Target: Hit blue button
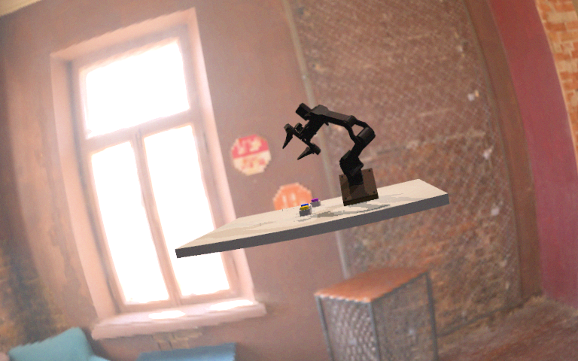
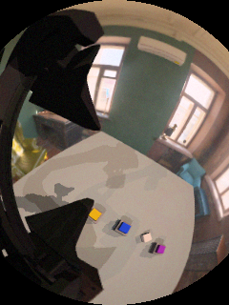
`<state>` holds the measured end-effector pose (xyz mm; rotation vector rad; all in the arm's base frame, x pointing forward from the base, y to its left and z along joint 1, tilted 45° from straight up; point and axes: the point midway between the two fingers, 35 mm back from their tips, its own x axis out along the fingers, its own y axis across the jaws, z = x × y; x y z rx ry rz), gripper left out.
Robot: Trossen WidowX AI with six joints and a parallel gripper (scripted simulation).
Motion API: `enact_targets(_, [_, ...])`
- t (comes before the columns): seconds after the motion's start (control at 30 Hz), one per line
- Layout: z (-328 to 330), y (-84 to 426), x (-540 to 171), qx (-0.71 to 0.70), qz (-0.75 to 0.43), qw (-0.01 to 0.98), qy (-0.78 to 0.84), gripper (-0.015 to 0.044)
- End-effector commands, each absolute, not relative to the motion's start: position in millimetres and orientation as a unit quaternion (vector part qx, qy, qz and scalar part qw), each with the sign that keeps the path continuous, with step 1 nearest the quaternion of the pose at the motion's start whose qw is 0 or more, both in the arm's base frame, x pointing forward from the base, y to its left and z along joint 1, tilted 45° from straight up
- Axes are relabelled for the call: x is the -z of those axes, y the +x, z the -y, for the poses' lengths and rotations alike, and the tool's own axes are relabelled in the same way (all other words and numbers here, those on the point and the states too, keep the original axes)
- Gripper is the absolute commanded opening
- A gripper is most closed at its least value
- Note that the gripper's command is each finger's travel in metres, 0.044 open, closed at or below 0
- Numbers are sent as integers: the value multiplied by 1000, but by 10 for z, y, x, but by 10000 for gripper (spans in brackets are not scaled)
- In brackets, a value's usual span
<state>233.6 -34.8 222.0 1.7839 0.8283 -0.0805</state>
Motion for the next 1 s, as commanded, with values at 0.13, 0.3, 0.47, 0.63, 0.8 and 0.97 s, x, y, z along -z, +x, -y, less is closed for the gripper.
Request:
enact_targets(0.13, [465, 2676, -1490, -30, -509, 661, 550, 400])
enact_targets(0.3, [448, 2752, -1132, -93, -572, 679, 450, 400])
enact_targets(0.47, [414, 2775, -854, -154, -613, 679, 374, 400])
enact_targets(0.63, [364, 2767, -565, -226, -644, 667, 297, 400])
enact_targets(0.8, [313, 2733, -321, -294, -663, 648, 235, 400])
enact_targets(0.97, [310, 2731, -307, -298, -663, 646, 231, 400])
